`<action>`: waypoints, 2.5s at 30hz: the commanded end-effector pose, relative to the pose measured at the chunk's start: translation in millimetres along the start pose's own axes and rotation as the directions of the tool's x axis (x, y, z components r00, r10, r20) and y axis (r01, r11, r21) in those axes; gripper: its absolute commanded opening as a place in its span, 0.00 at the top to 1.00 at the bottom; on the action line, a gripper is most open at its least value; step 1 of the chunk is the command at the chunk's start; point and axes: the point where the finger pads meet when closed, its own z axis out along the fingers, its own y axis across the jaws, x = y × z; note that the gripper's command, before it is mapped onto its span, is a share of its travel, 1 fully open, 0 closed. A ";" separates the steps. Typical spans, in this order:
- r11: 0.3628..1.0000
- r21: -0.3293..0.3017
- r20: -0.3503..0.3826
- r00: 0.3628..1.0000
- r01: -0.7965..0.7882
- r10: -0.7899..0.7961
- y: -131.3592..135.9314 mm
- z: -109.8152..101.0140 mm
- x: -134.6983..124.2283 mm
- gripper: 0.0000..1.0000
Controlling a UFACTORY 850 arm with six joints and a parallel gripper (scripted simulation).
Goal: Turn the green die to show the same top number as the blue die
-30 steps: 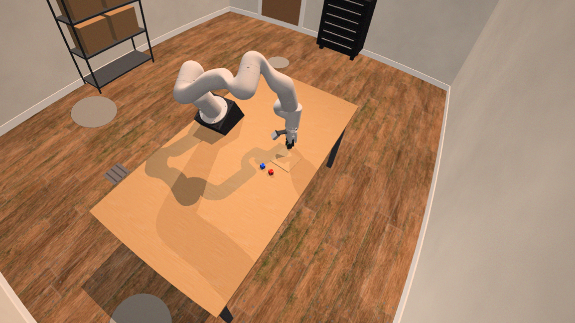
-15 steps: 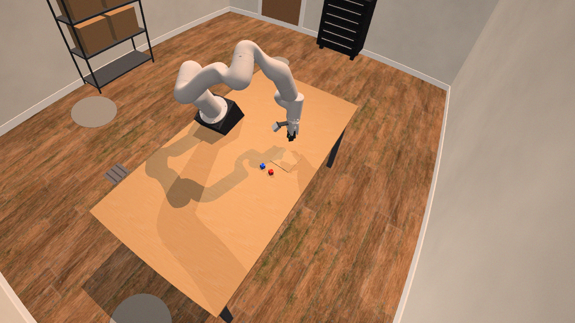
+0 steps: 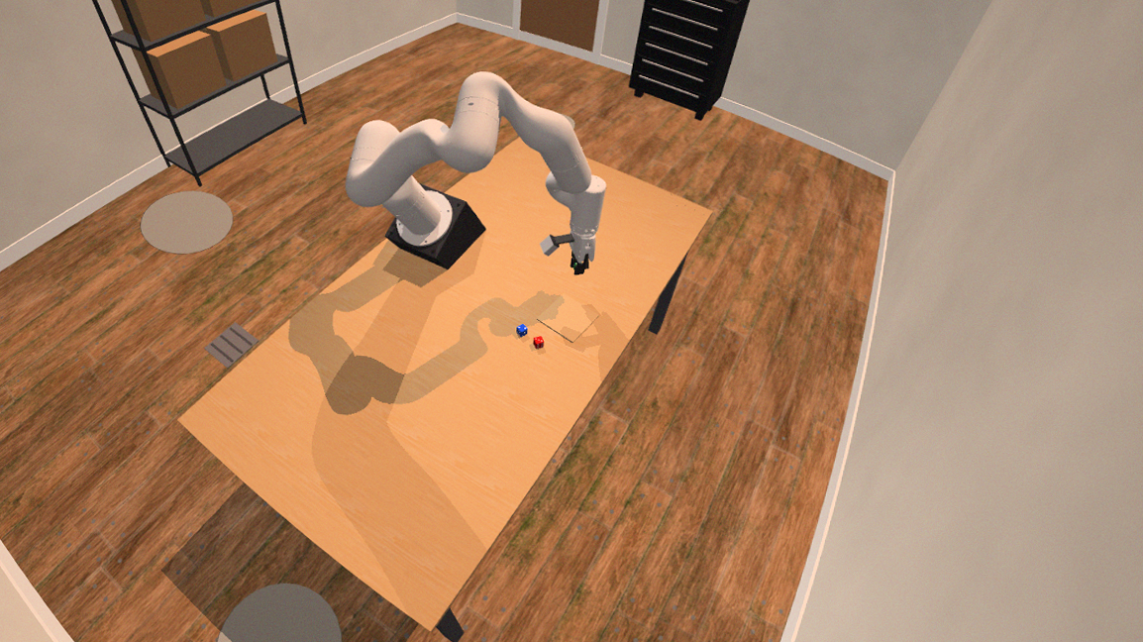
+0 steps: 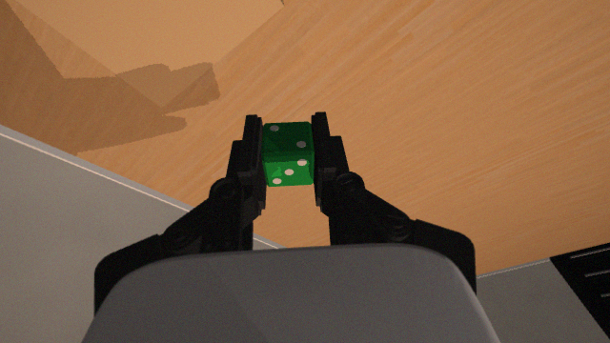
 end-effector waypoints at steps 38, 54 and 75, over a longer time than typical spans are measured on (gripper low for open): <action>0.573 0.002 0.003 0.573 0.820 -0.820 -43.7 1.9 15.8 0.79; 0.140 0.003 0.001 0.140 0.990 -0.990 -64.5 3.7 25.5 0.79; -0.383 0.003 -0.001 -0.383 0.924 -0.924 -88.0 6.0 37.8 0.79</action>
